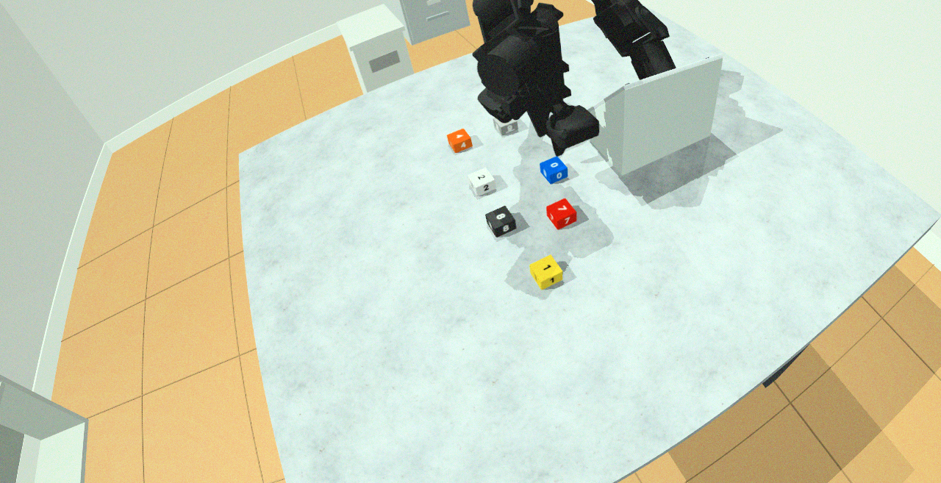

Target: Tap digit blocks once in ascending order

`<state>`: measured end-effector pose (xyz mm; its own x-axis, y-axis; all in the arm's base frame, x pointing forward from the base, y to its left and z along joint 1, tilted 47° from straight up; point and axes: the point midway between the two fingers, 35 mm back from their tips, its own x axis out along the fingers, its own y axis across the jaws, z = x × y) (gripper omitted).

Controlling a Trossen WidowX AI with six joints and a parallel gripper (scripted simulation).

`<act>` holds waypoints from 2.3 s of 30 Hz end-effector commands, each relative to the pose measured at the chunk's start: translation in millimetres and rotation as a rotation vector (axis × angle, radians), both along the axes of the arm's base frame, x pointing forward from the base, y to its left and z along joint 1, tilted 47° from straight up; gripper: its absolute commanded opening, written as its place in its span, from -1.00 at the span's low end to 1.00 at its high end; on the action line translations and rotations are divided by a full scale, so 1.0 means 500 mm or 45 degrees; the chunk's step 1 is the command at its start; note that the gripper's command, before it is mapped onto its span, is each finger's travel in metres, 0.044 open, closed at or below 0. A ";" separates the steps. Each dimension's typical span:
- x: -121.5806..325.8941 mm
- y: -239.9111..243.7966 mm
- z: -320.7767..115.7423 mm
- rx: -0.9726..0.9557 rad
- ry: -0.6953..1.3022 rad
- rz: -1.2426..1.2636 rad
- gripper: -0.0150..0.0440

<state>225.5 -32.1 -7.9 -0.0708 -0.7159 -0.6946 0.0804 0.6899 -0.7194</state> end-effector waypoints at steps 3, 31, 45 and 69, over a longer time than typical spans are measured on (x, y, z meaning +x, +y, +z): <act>-0.011 -0.028 -0.025 -0.012 0.010 0.007 -0.29; -0.014 -0.059 -0.055 -0.012 0.010 0.008 -0.42; -0.010 -0.064 -0.060 -0.009 -0.002 0.007 -0.42; 0.028 0.110 0.075 -0.005 0.010 0.007 -0.42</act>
